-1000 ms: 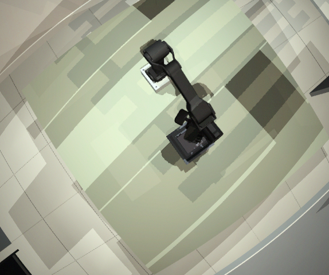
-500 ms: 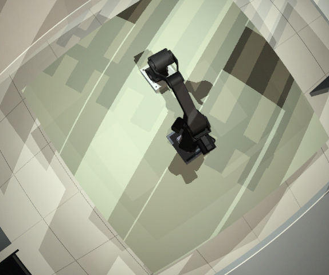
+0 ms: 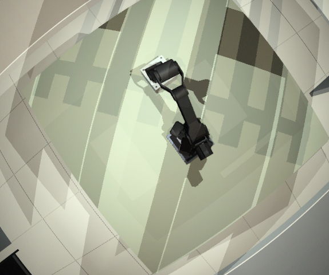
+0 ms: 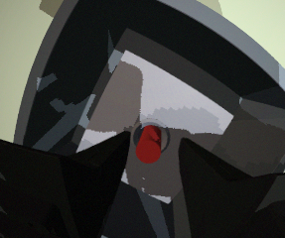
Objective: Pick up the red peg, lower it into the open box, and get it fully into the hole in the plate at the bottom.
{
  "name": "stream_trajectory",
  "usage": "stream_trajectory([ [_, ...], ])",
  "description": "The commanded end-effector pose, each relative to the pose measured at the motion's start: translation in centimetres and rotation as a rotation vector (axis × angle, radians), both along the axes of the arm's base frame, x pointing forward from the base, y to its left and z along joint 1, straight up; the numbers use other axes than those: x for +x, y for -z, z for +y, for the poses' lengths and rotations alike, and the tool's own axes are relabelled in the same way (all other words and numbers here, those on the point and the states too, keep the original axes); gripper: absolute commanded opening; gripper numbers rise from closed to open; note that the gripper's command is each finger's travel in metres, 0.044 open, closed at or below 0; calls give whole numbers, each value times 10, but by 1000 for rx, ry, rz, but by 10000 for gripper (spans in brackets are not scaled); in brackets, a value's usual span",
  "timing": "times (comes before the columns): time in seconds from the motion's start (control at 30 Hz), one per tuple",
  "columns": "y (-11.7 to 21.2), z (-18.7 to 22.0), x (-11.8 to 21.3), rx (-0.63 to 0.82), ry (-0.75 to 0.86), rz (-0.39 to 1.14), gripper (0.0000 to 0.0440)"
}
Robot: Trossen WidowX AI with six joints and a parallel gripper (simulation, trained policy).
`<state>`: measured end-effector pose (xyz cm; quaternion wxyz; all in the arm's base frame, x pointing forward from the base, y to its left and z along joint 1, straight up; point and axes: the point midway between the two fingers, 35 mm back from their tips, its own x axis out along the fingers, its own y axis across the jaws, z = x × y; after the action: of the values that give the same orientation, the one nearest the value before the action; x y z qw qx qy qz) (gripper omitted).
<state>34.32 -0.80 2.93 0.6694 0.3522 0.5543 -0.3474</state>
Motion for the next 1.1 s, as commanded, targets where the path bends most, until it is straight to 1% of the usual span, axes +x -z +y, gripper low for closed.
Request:
stream_trajectory([
  [0.0, 0, -4, 11, -4, -9, -5, 220],
  [0.1, -1, -7, 20, -7, -16, -11, 280],
  [0.4, -6, -22, 45, -29, -31, -40, 440],
  [0.8, -24, -55, 75, -81, 12, -141, 440],
  [1.07, -25, -57, 77, -85, 15, -148, 440],
])
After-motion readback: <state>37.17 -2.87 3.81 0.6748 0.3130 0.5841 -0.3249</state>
